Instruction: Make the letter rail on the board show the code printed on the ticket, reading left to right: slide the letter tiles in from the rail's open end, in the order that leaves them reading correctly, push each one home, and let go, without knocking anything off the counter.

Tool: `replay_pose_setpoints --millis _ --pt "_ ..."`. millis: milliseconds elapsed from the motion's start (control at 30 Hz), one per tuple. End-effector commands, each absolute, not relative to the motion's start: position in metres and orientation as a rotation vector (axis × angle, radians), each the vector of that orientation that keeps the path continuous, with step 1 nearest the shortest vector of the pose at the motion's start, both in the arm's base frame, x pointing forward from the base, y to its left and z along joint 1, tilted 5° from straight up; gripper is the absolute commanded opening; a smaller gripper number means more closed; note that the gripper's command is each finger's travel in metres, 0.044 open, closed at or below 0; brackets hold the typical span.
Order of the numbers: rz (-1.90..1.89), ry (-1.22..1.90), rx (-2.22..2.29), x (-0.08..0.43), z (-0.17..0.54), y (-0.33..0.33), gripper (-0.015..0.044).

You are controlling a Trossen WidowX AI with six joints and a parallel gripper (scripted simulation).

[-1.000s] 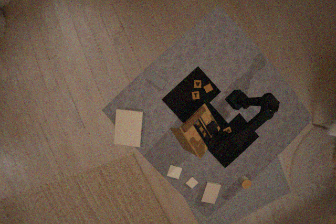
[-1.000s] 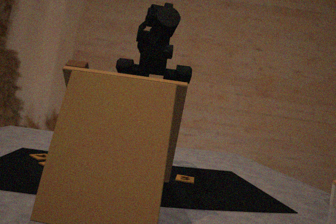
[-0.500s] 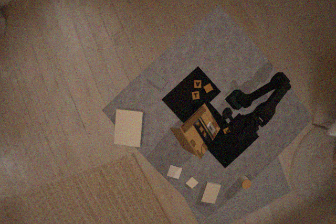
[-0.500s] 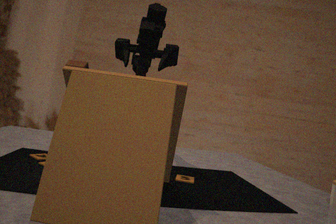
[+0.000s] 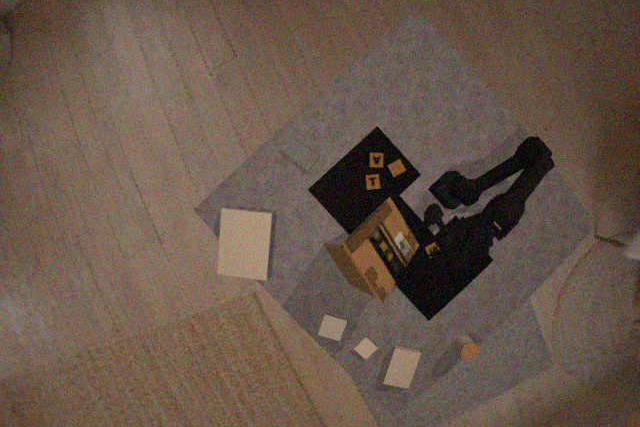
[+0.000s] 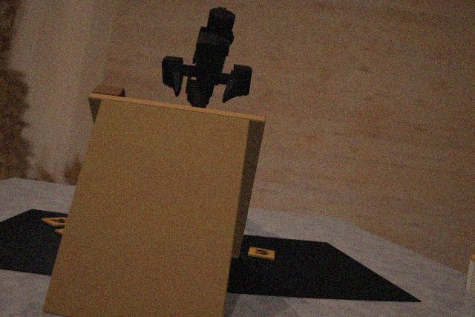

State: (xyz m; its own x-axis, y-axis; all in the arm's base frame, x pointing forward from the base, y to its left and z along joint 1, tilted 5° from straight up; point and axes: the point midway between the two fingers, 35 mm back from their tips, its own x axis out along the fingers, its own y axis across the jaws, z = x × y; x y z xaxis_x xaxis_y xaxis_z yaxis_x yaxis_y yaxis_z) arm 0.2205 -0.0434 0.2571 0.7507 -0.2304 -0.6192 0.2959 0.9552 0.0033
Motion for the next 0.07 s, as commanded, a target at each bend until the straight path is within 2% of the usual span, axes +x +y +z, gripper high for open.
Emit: replay_pose_setpoints --millis 0,33 --pt "-0.292 0.661 0.097 0.2203 0.2571 -0.0444 0.044" --pt "-0.292 0.661 0.097 0.2203 0.2571 -0.0444 0.044"
